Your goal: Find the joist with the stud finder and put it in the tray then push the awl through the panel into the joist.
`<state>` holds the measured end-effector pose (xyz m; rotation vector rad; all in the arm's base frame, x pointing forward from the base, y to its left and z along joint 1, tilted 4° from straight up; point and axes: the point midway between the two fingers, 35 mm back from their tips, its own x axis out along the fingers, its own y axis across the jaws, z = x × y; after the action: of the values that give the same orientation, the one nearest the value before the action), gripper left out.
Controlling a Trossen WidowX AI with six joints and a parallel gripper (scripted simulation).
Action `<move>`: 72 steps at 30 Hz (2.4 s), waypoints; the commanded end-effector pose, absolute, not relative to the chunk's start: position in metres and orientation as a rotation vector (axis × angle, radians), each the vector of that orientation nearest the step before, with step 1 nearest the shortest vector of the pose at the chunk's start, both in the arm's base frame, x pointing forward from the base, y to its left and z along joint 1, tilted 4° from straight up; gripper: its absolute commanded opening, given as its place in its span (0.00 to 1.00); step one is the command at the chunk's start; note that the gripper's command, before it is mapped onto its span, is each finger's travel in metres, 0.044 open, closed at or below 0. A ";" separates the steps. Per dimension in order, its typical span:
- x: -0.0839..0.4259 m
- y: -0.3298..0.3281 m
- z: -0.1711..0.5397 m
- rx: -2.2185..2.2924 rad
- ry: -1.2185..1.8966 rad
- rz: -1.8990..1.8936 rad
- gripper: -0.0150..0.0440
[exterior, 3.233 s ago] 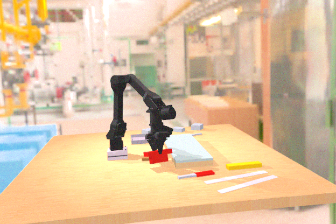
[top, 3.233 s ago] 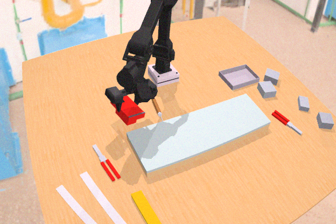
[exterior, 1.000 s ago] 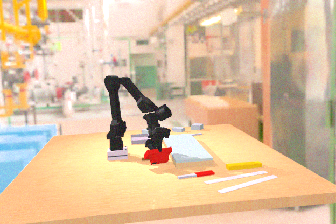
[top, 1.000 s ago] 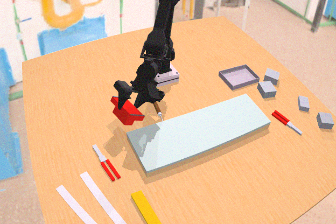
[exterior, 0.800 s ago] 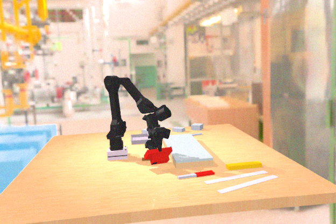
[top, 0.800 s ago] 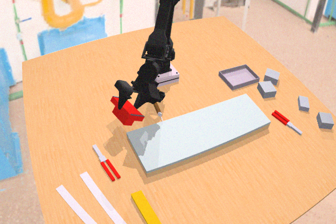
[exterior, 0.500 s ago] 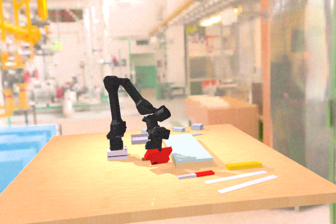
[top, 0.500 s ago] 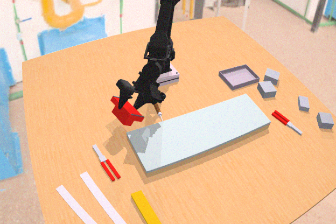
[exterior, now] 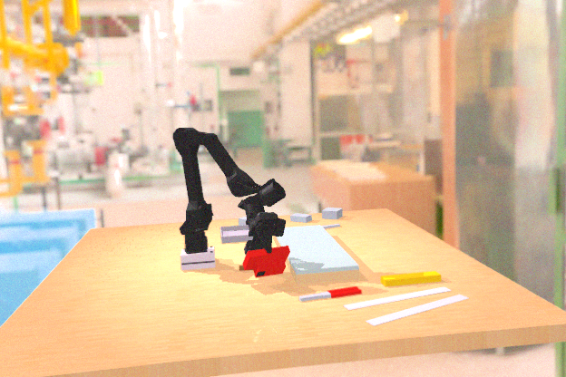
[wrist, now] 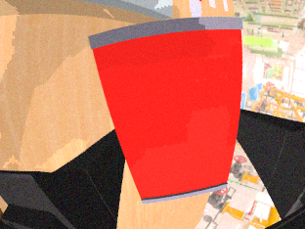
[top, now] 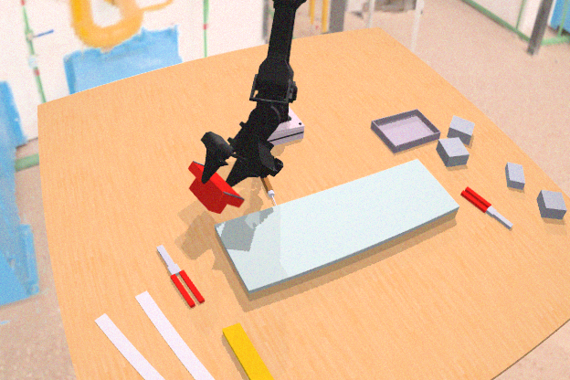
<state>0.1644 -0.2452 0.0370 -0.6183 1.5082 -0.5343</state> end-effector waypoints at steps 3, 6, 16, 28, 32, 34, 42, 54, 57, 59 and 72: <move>0.163 -0.245 0.039 -0.645 1.493 -0.581 0.25; 0.163 -0.244 0.039 -0.656 1.487 -0.597 0.25; 0.164 -0.243 0.032 -0.659 1.485 -0.597 0.25; 0.165 -0.242 0.018 -0.658 1.484 -0.589 0.25; 0.165 -0.242 0.013 -0.659 1.484 -0.584 0.25; 0.166 -0.242 0.011 -0.659 1.484 -0.582 0.25; 0.166 -0.242 0.013 -0.660 1.485 -0.579 0.57; 0.166 -0.241 0.014 -0.660 1.485 -0.578 1.00; 0.166 -0.239 0.016 -0.659 1.486 -0.578 1.00; 0.166 -0.238 0.017 -0.659 1.486 -0.577 1.00; 0.166 -0.228 0.026 -0.658 1.488 -0.575 1.00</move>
<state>0.1659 -0.2293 0.0221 -0.6571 1.4906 -0.5652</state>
